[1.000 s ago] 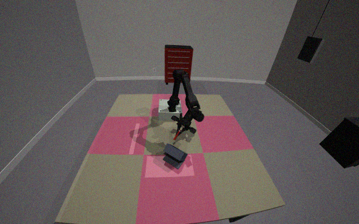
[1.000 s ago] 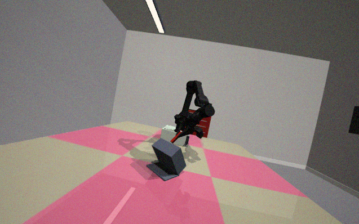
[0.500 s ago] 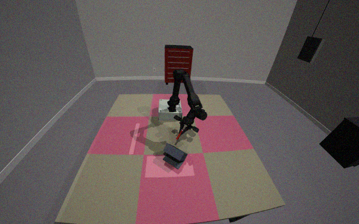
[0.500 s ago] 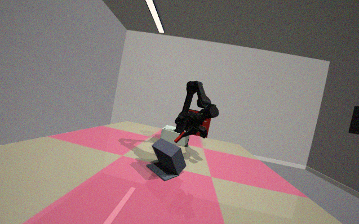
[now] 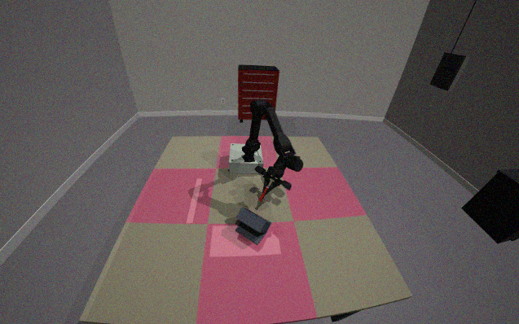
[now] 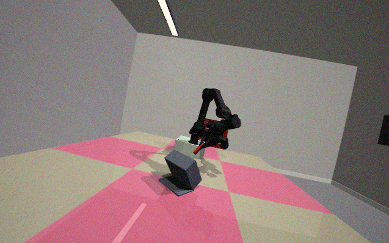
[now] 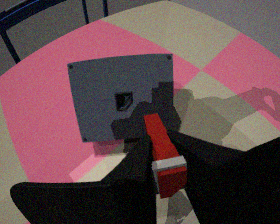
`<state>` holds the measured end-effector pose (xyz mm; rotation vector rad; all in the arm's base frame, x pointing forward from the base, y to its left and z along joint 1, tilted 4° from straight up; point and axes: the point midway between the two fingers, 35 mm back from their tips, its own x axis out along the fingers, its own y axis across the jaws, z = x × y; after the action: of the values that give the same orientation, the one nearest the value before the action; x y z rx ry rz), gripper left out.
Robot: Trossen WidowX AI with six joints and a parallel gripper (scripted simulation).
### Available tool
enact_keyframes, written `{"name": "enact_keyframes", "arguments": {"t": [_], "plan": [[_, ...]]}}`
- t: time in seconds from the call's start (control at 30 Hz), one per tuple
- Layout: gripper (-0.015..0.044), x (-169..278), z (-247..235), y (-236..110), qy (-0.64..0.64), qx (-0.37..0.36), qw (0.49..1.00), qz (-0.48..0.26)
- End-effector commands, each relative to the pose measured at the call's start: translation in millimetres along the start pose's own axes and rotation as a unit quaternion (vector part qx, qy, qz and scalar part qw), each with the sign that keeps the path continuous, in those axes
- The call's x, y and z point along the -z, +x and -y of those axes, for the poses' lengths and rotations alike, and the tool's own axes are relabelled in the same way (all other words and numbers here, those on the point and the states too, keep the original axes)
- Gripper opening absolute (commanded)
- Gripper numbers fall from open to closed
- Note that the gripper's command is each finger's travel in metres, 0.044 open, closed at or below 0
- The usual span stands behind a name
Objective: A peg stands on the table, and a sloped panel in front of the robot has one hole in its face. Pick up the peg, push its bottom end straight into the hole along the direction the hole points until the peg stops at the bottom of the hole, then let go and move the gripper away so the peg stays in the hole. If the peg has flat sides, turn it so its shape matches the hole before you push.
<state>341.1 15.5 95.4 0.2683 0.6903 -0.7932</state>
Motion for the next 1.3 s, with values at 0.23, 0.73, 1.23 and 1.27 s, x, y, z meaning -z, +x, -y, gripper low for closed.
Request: {"name": "enact_keyframes", "arguments": {"t": [0.23, 0.73, 1.23, 1.27], "plan": [[0.0, 4.1, -7.2, -10.1, 0.022, -0.014, 0.999, 0.023], [0.0, 2.9, -13.1, 5.7, 0.031, -0.021, 0.999, 0.031], [0.0, 1.3, -17.7, 24.4, 0.042, -0.03, 0.998, 0.042], [0.0, 1.2, -17.9, 25.5, 0.042, -0.03, 0.998, 0.043]]}}
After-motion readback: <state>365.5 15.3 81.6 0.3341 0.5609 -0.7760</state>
